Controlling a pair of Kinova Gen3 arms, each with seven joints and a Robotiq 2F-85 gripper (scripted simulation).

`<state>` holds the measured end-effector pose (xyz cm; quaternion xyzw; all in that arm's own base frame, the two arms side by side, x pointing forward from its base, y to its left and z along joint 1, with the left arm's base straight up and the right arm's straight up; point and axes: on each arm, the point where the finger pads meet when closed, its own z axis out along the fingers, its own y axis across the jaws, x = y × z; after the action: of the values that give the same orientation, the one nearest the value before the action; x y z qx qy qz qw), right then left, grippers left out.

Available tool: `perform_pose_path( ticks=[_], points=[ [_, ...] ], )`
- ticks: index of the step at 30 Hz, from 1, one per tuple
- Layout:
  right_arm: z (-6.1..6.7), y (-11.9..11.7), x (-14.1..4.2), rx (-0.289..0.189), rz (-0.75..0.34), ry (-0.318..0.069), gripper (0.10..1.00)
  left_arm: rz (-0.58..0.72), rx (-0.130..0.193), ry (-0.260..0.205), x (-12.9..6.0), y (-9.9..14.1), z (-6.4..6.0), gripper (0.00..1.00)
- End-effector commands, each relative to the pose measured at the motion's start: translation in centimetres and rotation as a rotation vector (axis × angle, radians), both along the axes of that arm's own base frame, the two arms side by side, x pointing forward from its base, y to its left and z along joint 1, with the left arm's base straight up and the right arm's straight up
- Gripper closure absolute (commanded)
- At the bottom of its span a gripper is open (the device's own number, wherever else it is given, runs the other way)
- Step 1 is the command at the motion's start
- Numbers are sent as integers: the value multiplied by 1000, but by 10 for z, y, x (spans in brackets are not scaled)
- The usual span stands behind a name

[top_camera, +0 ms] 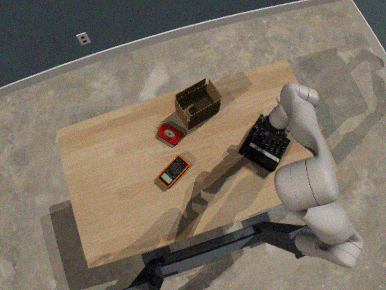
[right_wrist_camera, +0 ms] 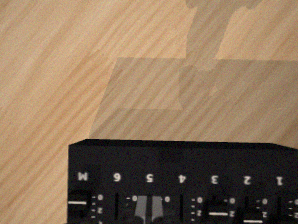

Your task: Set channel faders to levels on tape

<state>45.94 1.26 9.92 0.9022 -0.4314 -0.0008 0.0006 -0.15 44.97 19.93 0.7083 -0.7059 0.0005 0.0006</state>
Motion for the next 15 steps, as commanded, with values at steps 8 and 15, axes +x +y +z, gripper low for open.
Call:
perform_pose_path(
  ticks=[8, 15],
  points=[
    [-4, 0, 1, 0, 0, -2, 1000, 0, 2, 0, 0, 0, 1, 1],
    [-6, 0, 1, 0, 0, -2, 1000, 0, 2, 0, 0, 0, 1, 1]
  ],
)
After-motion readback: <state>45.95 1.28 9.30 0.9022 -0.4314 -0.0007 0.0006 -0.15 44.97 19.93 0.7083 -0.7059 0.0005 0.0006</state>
